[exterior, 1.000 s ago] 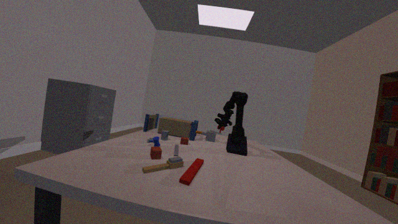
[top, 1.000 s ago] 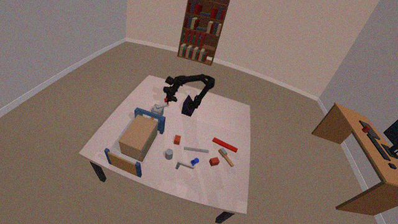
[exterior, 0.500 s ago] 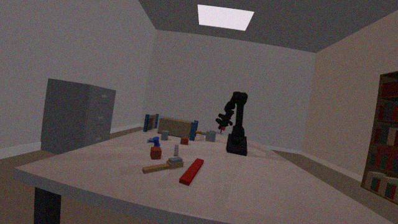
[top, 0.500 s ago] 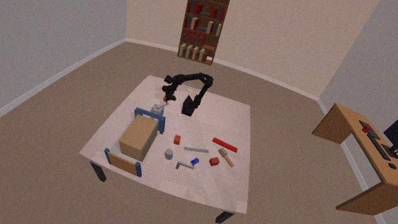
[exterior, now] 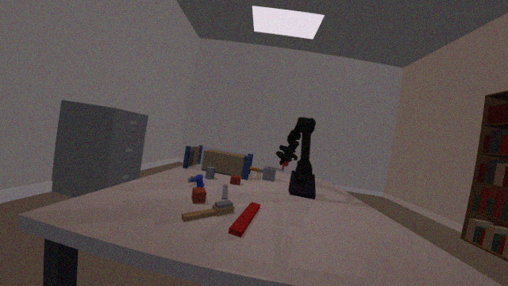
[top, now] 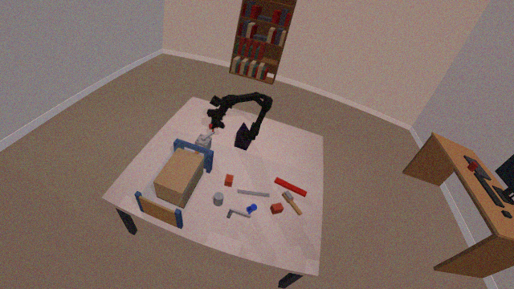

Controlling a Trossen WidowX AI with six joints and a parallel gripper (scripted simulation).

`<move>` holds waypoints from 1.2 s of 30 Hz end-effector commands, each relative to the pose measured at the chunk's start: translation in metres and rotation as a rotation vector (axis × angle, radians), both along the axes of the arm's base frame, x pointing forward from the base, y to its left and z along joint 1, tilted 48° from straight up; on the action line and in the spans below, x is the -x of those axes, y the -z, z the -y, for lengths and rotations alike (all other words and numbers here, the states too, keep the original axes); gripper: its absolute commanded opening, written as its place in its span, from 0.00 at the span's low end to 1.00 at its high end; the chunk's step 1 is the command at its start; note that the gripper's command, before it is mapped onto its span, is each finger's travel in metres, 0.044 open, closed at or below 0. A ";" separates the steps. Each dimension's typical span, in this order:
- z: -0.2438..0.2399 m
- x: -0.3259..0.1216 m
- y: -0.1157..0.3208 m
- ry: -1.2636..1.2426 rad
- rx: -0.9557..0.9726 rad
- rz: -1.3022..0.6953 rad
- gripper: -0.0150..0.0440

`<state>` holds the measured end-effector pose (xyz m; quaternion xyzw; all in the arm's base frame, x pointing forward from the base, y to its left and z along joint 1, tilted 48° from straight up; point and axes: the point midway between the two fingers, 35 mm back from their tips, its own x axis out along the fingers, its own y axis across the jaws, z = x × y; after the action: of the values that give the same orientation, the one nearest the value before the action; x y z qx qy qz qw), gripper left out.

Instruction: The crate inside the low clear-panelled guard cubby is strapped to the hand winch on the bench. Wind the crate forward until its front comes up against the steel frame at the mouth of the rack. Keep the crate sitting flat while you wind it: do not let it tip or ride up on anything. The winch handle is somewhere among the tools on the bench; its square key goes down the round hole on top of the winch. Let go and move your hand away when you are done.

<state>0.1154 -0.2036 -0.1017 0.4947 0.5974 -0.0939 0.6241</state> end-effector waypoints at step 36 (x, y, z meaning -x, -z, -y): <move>0.045 -0.012 0.050 -0.015 0.015 -0.005 0.25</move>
<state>0.1211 -0.2419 -0.1419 0.4889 0.6013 -0.0947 0.6248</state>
